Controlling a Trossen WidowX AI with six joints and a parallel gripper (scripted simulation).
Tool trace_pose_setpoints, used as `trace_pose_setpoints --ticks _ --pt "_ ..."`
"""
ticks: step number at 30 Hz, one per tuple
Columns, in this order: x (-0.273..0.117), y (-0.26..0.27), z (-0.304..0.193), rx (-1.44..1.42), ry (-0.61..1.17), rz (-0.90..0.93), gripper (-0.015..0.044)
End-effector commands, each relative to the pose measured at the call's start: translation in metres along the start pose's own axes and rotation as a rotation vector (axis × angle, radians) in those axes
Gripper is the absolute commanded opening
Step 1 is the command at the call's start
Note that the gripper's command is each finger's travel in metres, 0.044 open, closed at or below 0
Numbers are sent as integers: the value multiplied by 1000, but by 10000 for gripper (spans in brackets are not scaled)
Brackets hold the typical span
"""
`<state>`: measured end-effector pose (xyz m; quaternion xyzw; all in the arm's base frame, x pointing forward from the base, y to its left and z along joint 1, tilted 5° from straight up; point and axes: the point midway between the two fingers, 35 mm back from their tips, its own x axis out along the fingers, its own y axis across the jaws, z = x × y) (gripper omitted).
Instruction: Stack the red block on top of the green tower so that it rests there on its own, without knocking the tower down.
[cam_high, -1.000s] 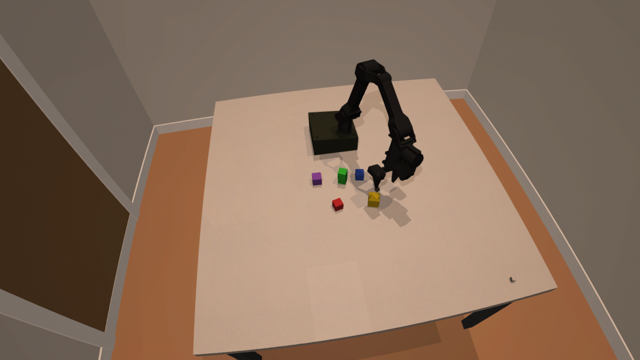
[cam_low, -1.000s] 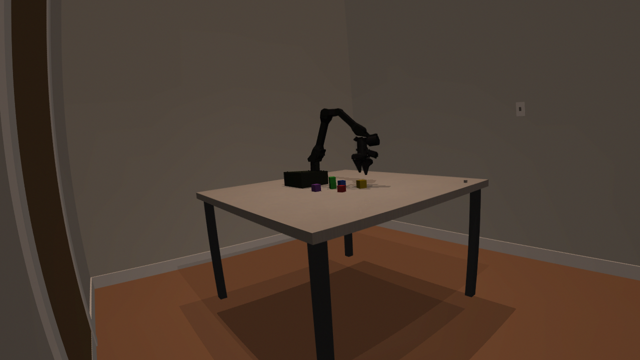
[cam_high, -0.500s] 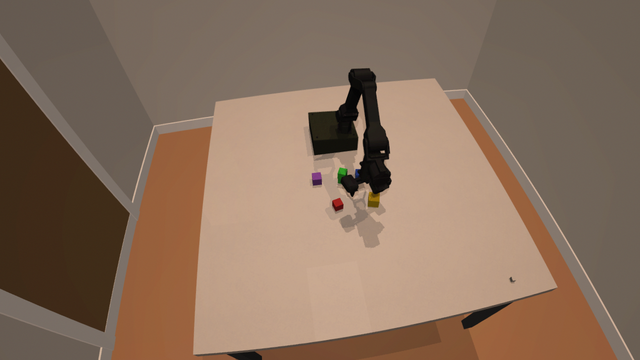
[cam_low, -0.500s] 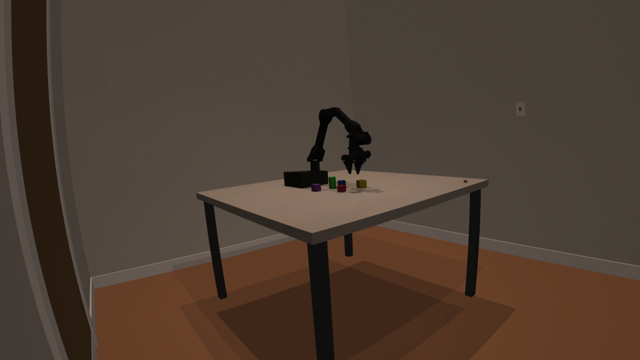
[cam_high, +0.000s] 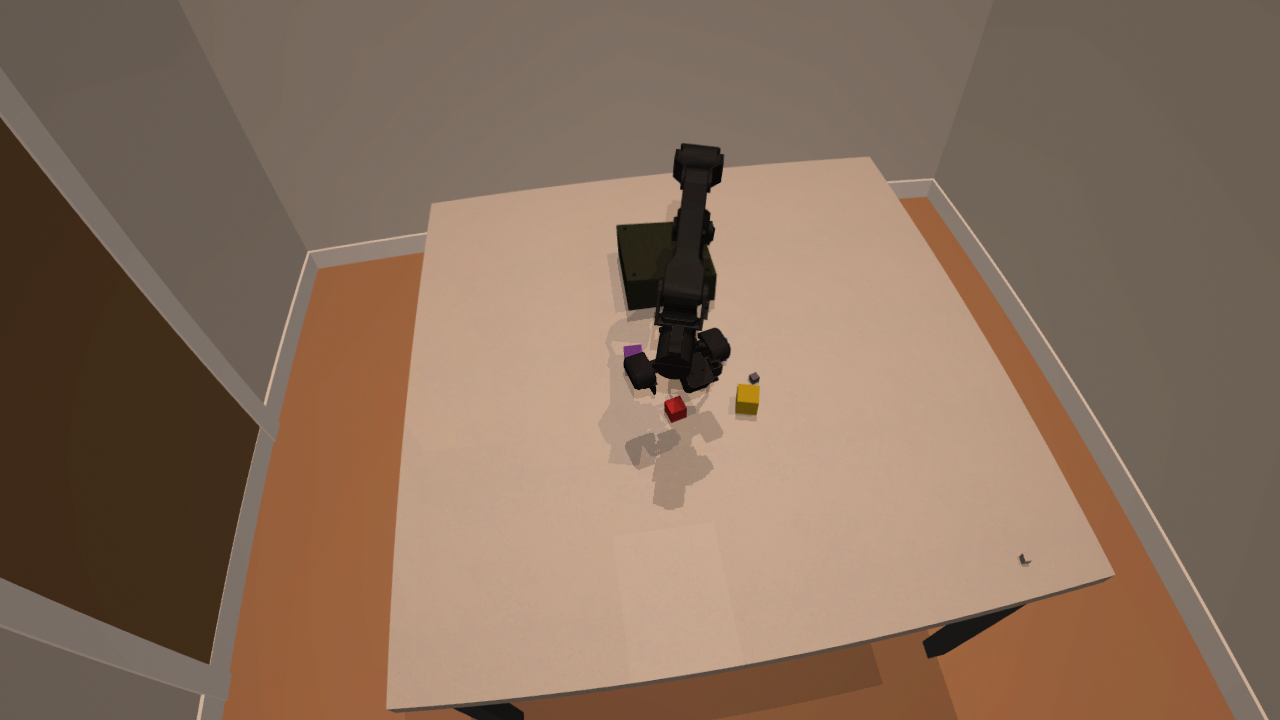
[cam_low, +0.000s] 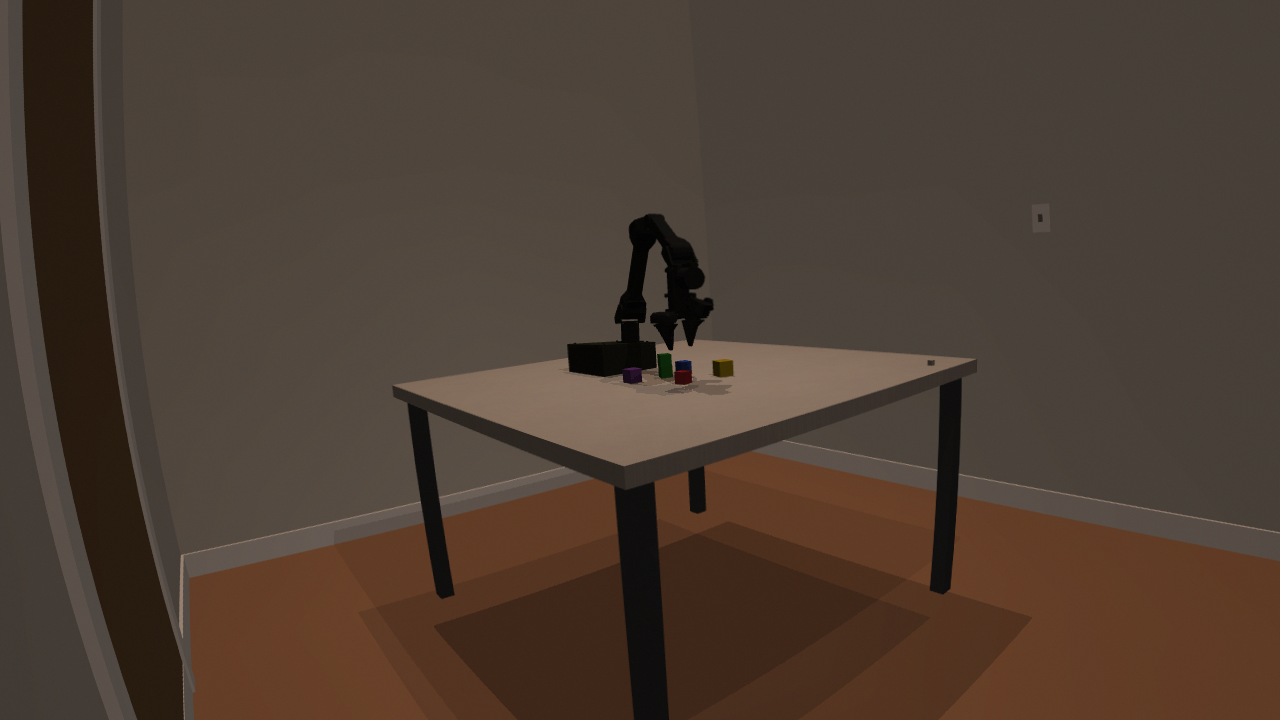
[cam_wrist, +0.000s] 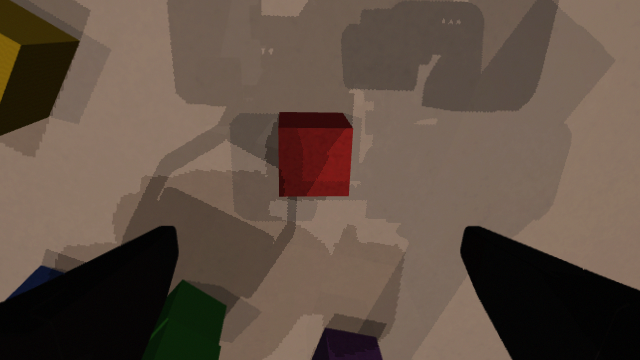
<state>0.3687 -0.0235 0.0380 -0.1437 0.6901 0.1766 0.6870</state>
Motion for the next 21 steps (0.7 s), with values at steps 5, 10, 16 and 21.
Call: trace_pose_setpoints --ticks 5,10,16,21 --pt "18 -3 3 -11 -9 13 440" --pt "45 -1 4 -11 -10 13 440" --pt "46 -1 3 -11 -9 13 440" --pt "52 -1 4 -11 -9 13 440"
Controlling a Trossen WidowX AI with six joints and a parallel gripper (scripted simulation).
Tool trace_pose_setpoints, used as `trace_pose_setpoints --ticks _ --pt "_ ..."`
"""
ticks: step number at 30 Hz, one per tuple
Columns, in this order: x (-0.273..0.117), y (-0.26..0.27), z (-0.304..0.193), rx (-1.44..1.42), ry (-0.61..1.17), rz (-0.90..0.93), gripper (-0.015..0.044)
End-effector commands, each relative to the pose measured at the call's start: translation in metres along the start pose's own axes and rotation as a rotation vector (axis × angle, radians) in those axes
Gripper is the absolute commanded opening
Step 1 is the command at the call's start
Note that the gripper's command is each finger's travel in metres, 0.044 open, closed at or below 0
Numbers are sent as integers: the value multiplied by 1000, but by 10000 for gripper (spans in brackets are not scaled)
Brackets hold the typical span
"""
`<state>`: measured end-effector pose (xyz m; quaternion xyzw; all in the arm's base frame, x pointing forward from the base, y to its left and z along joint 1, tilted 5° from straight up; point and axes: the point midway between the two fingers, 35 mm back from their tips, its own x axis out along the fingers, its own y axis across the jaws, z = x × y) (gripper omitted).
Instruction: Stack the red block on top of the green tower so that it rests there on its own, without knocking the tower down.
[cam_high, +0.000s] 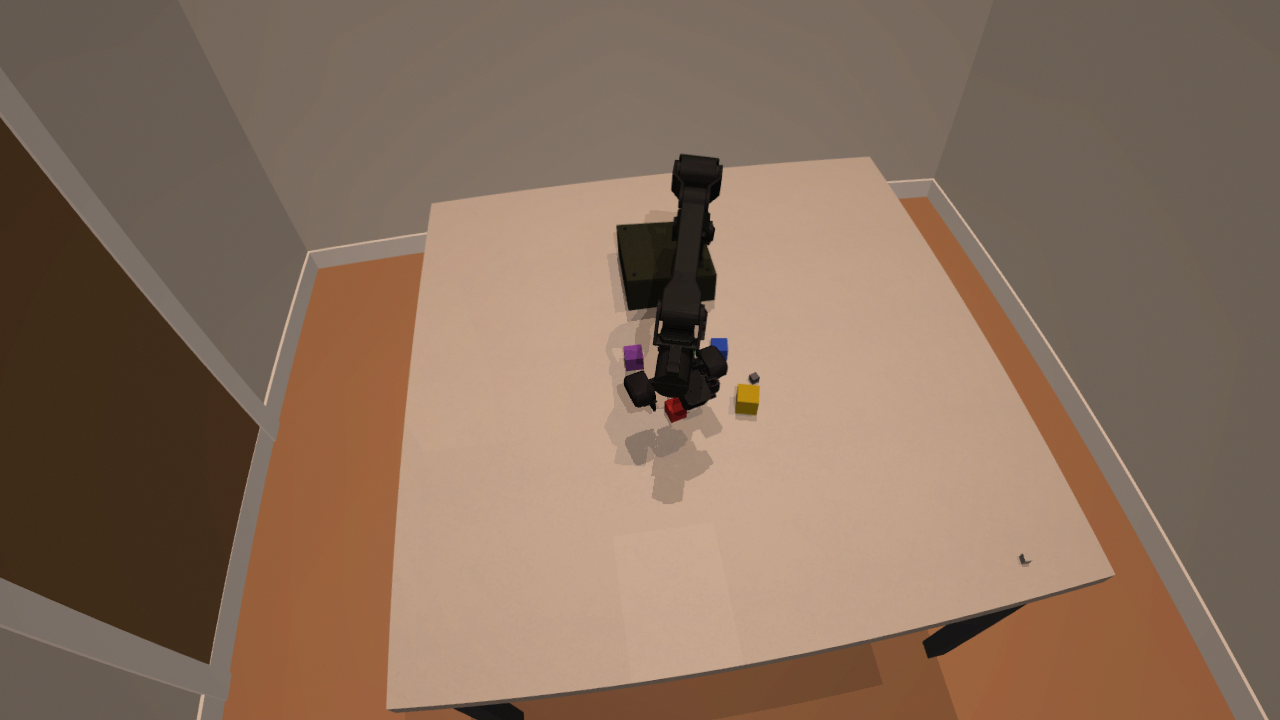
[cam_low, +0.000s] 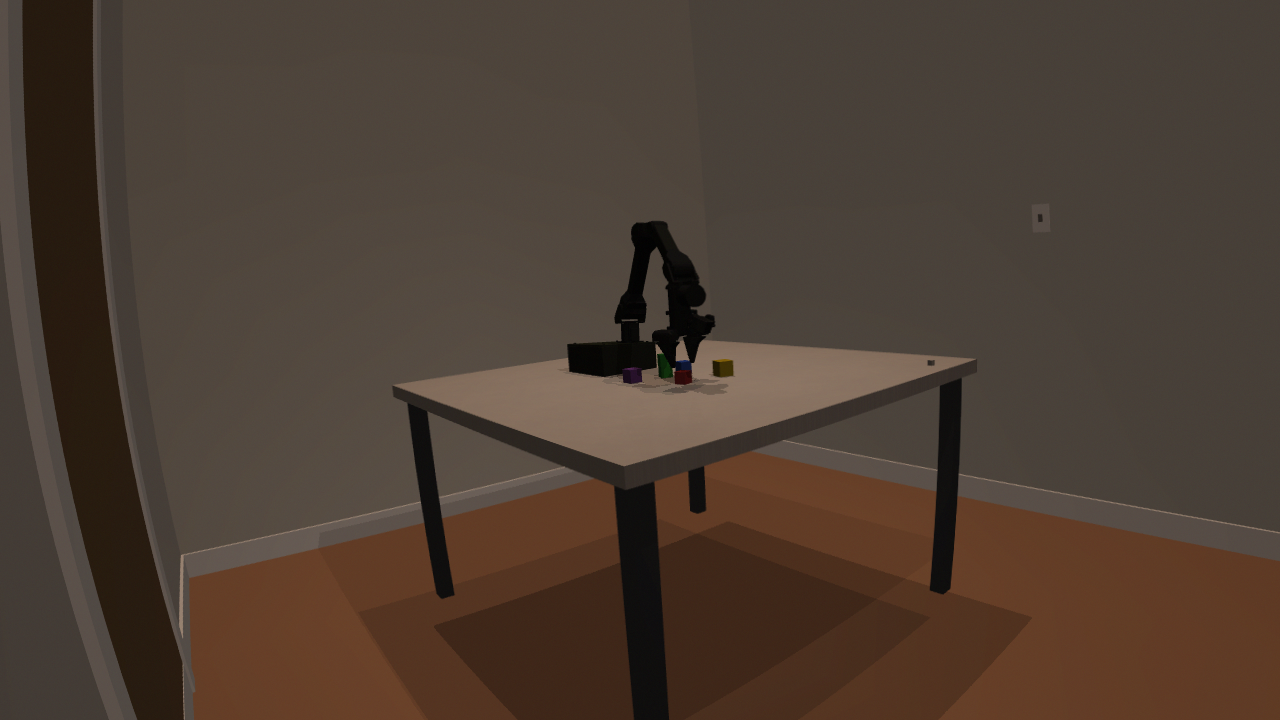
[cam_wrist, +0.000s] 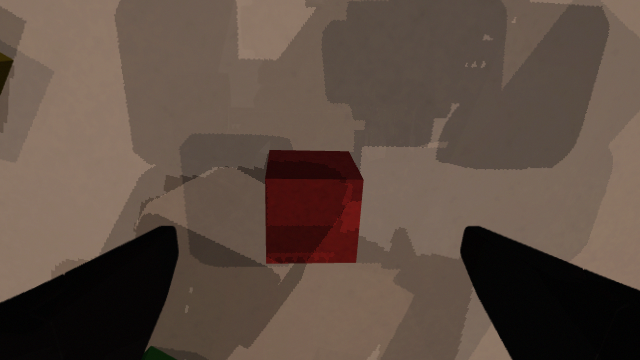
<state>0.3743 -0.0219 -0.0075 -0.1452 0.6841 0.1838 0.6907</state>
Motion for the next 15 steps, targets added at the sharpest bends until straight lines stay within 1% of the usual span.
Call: trace_pose_setpoints --ticks 1,15 --pt "9 2 -2 2 5 8 440" --pt "31 2 -2 2 5 9 440"
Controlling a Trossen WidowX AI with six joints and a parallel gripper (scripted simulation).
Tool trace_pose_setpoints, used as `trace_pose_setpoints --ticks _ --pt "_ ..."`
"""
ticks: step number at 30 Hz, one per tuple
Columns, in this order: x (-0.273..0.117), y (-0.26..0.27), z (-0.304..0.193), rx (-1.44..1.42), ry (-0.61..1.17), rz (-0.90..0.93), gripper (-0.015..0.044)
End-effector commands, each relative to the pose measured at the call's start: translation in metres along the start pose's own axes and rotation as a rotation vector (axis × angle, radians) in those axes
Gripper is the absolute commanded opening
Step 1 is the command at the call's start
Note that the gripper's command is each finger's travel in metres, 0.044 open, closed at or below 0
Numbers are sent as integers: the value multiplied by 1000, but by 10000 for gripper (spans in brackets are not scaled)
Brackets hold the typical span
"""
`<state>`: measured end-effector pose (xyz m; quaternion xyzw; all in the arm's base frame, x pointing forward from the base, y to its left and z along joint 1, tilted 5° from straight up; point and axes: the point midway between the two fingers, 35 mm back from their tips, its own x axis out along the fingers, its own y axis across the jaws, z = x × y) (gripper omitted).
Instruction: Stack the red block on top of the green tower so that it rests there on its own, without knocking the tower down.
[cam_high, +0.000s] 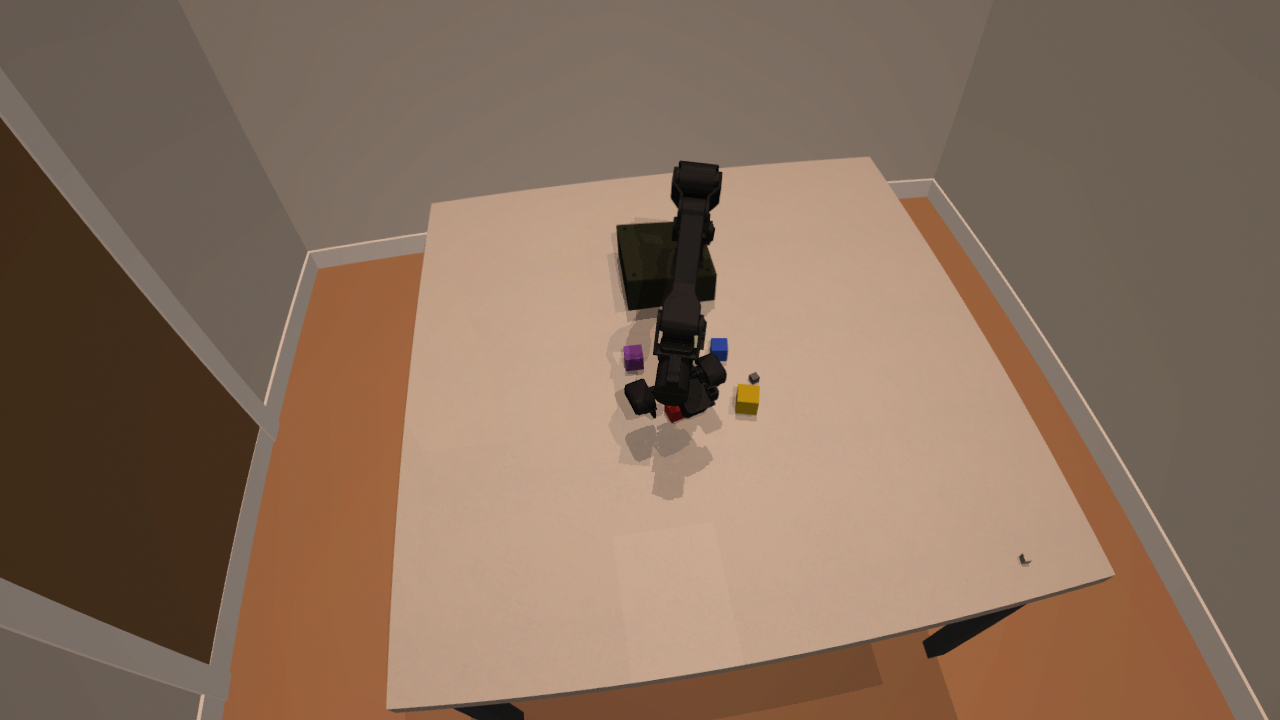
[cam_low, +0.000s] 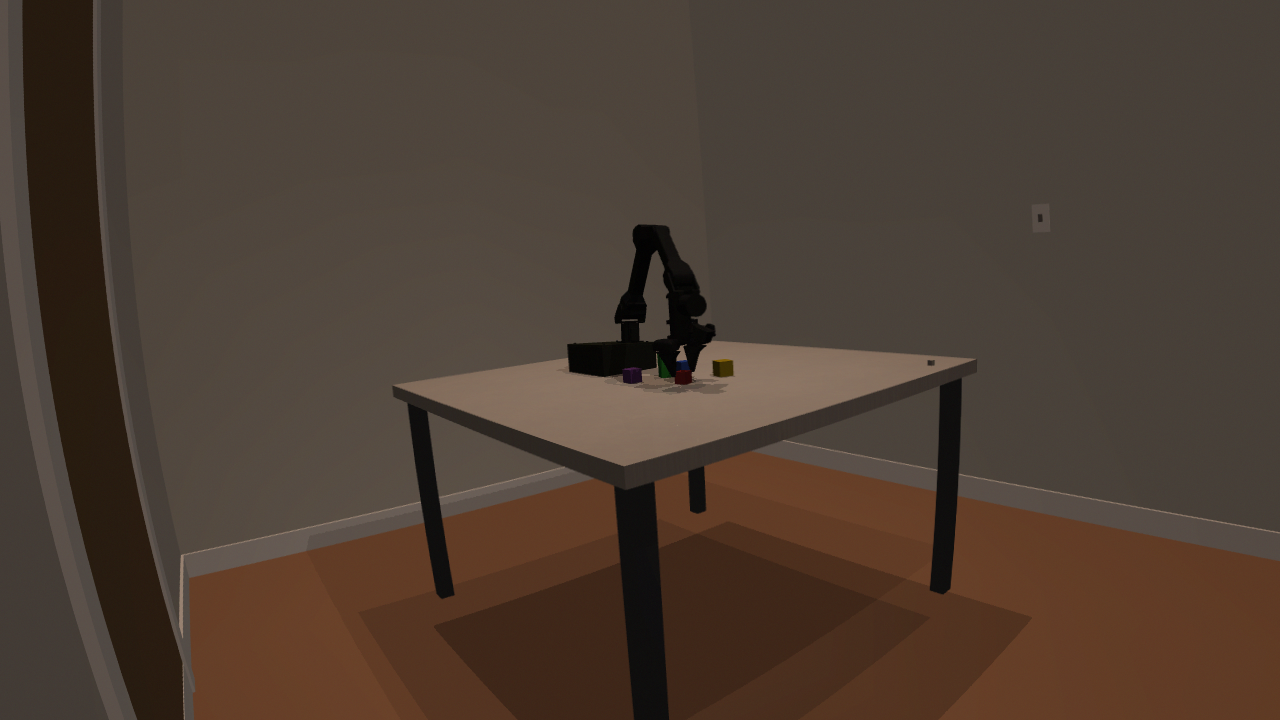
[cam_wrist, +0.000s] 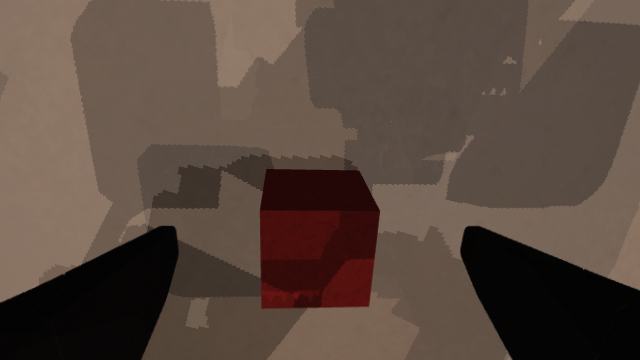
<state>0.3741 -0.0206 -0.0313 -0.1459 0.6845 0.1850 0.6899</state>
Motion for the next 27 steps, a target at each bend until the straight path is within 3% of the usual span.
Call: trace_pose_setpoints --ticks 1,23,27 --pt "9 2 -2 5 4 8 440" --pt "16 2 -3 5 4 8 440" --pt "16 2 -3 5 4 8 335"
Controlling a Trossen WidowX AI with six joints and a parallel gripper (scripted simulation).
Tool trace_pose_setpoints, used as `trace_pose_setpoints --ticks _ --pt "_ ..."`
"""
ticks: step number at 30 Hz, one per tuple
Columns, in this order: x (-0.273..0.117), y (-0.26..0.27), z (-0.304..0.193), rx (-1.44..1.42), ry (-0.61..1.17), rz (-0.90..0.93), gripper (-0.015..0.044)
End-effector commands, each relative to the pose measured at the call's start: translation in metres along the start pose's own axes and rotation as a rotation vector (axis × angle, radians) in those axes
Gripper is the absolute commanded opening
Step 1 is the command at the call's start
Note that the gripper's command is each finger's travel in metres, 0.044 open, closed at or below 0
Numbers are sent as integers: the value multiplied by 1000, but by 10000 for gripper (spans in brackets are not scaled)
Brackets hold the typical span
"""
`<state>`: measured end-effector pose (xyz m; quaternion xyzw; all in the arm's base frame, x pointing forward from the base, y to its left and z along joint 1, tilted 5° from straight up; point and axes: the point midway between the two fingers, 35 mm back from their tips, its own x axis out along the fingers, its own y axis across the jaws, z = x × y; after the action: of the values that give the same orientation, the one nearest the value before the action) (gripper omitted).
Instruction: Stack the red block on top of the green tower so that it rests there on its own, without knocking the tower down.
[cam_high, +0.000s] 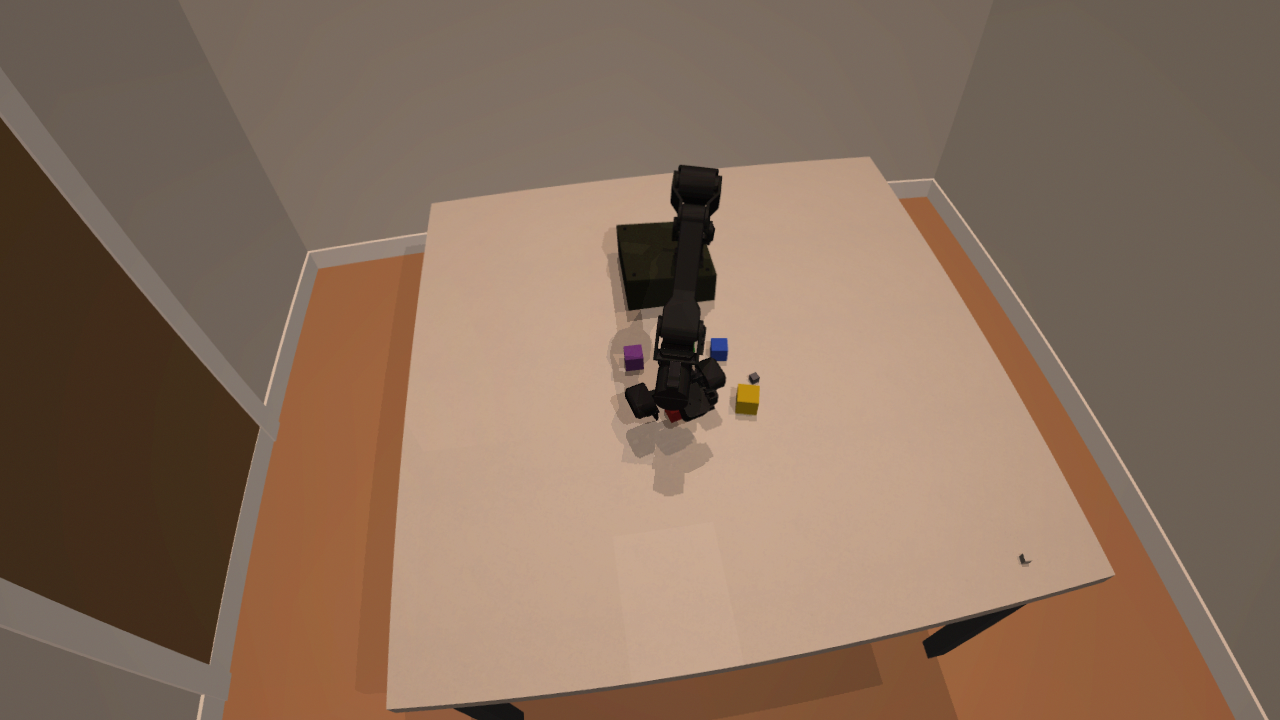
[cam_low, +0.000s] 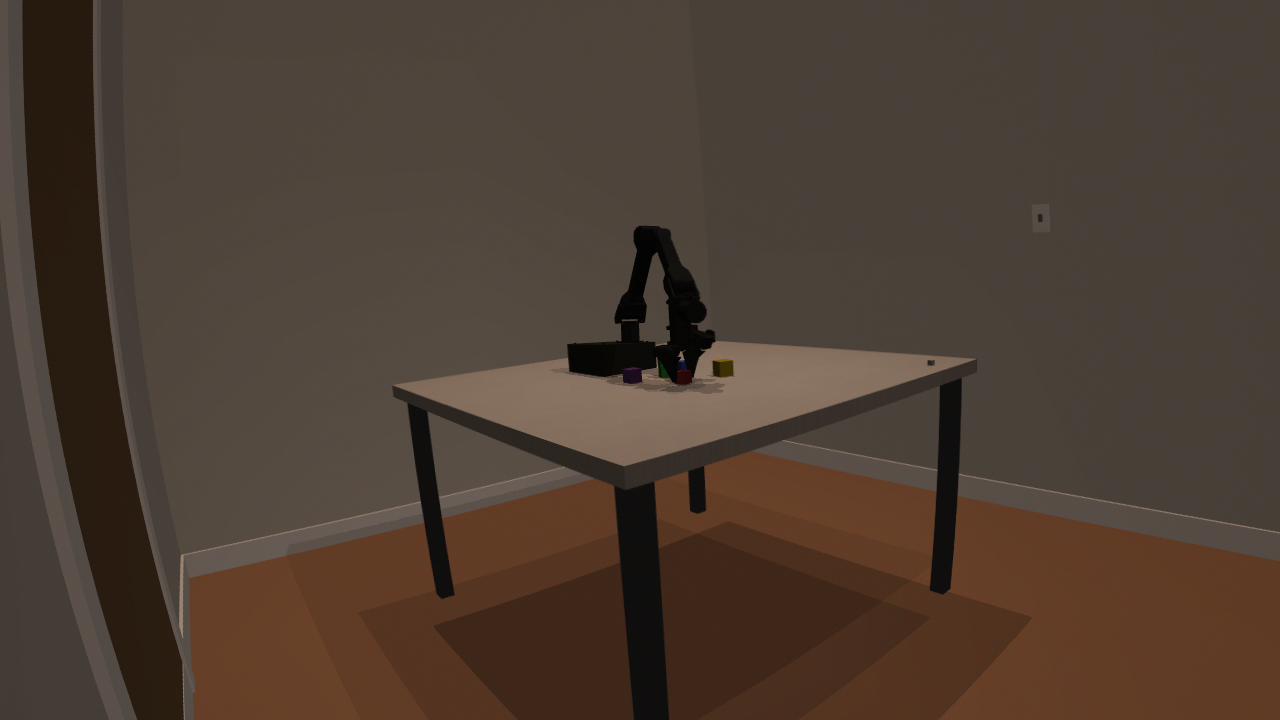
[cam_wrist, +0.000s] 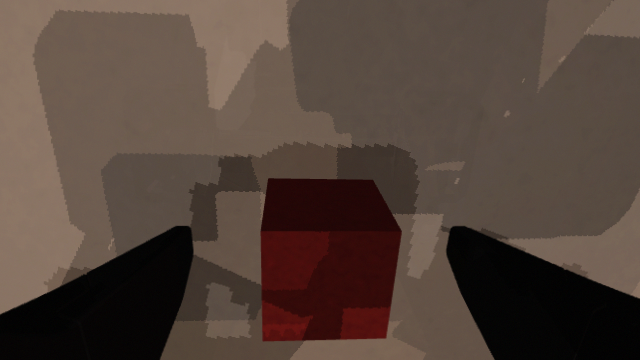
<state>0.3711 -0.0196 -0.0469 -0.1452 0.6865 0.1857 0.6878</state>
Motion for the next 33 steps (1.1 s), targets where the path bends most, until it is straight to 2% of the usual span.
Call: trace_pose_setpoints --ticks 1,8,15,18,33 --pt "0 1 0 5 -1 4 309" --pt "0 1 0 5 -1 4 125" --pt "0 1 0 5 -1 4 78" --pt "-7 0 0 5 -1 4 0" --pt "-83 -1 0 5 -1 4 0"
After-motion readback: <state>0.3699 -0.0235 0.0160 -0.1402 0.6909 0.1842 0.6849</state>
